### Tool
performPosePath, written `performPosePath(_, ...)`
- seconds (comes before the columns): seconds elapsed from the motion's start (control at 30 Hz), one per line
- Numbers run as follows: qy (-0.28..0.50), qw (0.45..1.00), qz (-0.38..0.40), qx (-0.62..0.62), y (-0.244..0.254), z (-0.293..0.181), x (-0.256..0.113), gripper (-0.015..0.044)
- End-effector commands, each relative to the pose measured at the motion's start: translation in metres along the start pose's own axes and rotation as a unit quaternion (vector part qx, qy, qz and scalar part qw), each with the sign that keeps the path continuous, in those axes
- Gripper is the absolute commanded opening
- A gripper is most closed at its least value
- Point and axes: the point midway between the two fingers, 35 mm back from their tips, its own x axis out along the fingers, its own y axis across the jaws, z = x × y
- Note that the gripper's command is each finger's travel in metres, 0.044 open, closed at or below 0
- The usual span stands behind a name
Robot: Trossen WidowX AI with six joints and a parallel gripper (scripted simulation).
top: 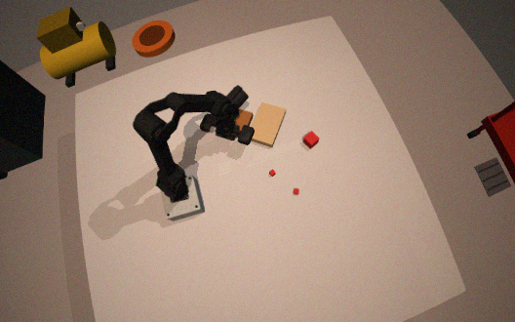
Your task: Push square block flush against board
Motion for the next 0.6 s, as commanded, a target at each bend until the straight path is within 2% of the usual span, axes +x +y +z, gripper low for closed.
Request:
performPosePath(0.0,-0.003,1.0,0.0,-0.002,-0.001,-0.006,-0.001,0.0)
performPosePath(0.57,-0.002,1.0,0.0,-0.002,0.0,-0.035,0.0,0.0)
